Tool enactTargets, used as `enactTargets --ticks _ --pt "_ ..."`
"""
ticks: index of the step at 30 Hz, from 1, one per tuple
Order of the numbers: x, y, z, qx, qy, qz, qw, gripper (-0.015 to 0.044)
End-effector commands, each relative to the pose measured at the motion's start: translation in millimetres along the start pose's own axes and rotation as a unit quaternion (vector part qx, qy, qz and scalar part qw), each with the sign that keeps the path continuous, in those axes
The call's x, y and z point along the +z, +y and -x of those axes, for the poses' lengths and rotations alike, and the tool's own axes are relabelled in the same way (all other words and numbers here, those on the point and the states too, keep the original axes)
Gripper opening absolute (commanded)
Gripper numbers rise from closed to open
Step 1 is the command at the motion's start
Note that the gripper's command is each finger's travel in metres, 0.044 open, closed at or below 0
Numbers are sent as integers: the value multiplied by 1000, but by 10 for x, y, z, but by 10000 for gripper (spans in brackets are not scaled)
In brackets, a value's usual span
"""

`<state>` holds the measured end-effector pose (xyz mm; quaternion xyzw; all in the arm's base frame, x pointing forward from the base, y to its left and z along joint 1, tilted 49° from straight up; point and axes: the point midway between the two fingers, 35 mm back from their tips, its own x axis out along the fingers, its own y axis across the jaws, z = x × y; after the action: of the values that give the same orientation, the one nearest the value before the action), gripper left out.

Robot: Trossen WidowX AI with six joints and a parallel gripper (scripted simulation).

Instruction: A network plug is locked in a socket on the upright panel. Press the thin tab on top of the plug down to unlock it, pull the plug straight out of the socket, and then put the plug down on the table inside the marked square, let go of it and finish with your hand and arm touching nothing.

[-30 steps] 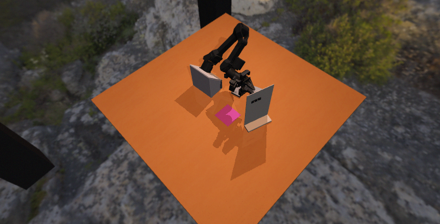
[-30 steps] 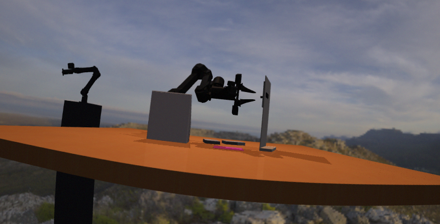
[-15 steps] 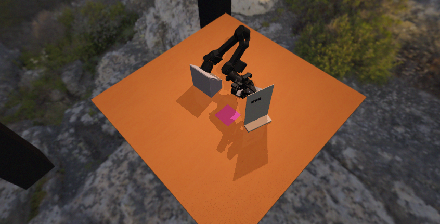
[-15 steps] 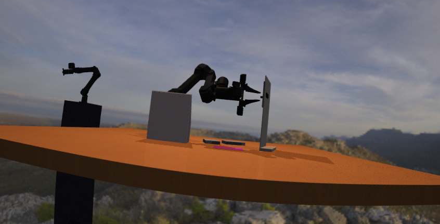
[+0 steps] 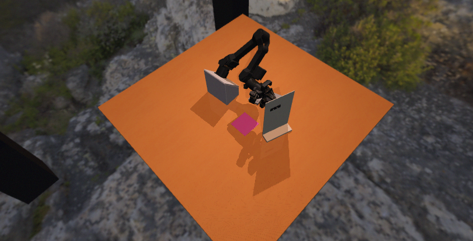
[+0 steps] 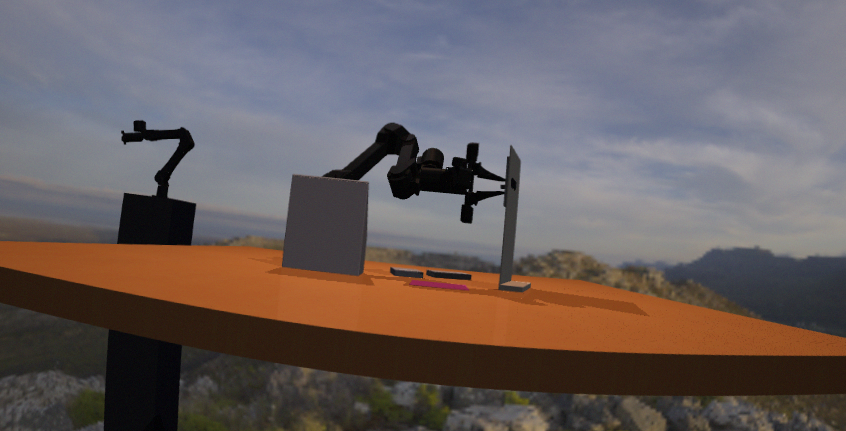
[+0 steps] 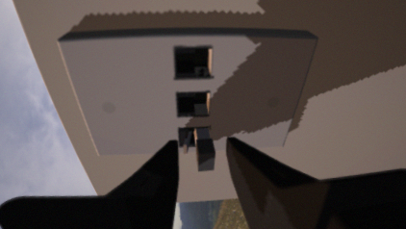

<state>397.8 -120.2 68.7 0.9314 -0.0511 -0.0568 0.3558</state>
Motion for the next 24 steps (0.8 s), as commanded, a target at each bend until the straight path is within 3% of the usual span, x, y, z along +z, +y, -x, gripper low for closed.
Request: enactTargets --ticks 1,16,24 --pt "4 8 -14 2 -1 -3 1000 103" --pt "4 8 -14 2 -1 -3 1000 3" --pt "-1 8 4 2 -1 -3 1000 0"
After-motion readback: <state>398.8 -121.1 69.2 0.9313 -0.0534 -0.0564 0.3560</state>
